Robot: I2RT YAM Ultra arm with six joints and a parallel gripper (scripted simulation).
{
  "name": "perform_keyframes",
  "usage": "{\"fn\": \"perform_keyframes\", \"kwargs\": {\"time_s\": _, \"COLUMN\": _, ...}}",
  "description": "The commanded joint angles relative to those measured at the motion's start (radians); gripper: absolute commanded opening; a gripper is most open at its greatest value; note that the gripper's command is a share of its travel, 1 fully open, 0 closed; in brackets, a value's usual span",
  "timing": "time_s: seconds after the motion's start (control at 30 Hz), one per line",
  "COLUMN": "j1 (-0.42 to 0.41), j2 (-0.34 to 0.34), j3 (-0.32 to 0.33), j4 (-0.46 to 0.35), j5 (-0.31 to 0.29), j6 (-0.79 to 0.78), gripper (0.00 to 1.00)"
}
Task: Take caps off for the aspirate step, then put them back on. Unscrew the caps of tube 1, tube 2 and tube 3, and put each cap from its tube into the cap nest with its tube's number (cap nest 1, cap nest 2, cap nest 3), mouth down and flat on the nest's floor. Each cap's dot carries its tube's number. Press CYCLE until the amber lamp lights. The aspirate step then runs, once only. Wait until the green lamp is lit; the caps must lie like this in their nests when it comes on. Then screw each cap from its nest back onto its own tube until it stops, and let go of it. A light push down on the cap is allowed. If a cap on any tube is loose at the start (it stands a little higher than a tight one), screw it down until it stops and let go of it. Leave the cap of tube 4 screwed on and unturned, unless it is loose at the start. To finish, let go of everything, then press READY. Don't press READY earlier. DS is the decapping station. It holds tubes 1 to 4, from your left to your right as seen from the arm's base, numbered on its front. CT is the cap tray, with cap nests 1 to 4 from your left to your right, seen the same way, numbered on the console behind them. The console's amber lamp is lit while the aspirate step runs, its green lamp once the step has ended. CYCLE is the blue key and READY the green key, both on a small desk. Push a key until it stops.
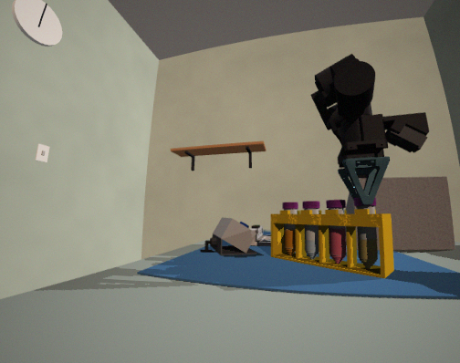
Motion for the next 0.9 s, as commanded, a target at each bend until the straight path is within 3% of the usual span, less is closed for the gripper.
{"fn": "perform_keyframes", "kwargs": {"time_s": 0.0, "j1": 0.004, "j2": -0.01, "j3": 0.006, "j4": 0.0, "j5": -0.001, "j6": -0.009, "gripper": 0.49}}
{"fn": "perform_keyframes", "kwargs": {"time_s": 0.17, "j1": 0.004, "j2": -0.01, "j3": 0.006, "j4": 0.0, "j5": -0.001, "j6": -0.009, "gripper": 0.49}}
{"fn": "perform_keyframes", "kwargs": {"time_s": 0.33, "j1": 0.004, "j2": -0.01, "j3": 0.005, "j4": 0.001, "j5": -0.001, "j6": 0.392, "gripper": 0.49}}
{"fn": "perform_keyframes", "kwargs": {"time_s": 0.4, "j1": 0.004, "j2": -0.01, "j3": 0.005, "j4": 0.001, "j5": -0.001, "j6": 0.491, "gripper": 0.49}}
{"fn": "perform_keyframes", "kwargs": {"time_s": 0.47, "j1": 0.004, "j2": -0.01, "j3": 0.005, "j4": 0.001, "j5": -0.001, "j6": 0.491, "gripper": 0.49}}
{"fn": "perform_keyframes", "kwargs": {"time_s": 0.53, "j1": 0.004, "j2": -0.01, "j3": 0.005, "j4": 0.001, "j5": -0.001, "j6": 0.658, "gripper": 0.49}}
{"fn": "perform_keyframes", "kwargs": {"time_s": 0.8, "j1": 0.004, "j2": -0.01, "j3": 0.005, "j4": 0.001, "j5": -0.001, "j6": 0.991, "gripper": 0.49}}
{"fn": "perform_keyframes", "kwargs": {"time_s": 0.87, "j1": 0.004, "j2": -0.01, "j3": 0.005, "j4": 0.001, "j5": -0.001, "j6": 1.143, "gripper": 0.49}}
